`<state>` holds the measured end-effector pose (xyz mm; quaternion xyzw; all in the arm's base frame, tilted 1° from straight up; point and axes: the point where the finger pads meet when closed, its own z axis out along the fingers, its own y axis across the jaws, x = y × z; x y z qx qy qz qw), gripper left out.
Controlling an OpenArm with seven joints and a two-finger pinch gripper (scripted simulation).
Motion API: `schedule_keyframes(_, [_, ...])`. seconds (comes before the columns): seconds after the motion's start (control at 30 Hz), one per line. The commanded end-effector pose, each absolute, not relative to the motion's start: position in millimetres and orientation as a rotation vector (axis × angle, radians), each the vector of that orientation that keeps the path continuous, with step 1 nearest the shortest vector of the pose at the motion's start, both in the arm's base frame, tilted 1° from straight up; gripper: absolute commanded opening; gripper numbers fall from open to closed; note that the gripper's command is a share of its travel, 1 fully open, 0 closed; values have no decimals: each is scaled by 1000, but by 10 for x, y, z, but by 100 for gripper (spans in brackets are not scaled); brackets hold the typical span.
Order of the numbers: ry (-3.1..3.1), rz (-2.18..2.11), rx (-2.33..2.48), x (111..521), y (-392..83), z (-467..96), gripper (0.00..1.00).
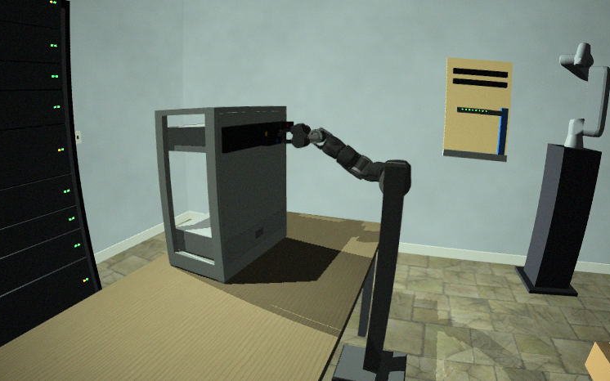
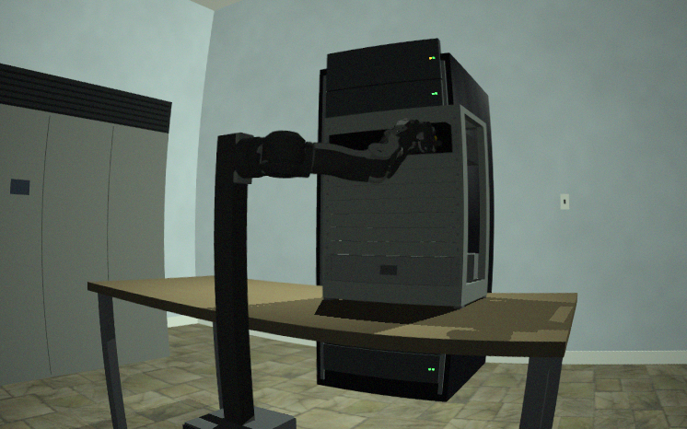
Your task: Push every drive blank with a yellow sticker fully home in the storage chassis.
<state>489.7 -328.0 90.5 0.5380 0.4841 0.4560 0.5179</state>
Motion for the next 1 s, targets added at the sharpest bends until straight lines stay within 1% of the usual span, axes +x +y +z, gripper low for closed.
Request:
schedule_keyframes(0.0, [1151,1121,1262,4894,-3239,999,0])
schedule_keyframes(0.97, [1150,1119,1265,4914,-3257,982,0])
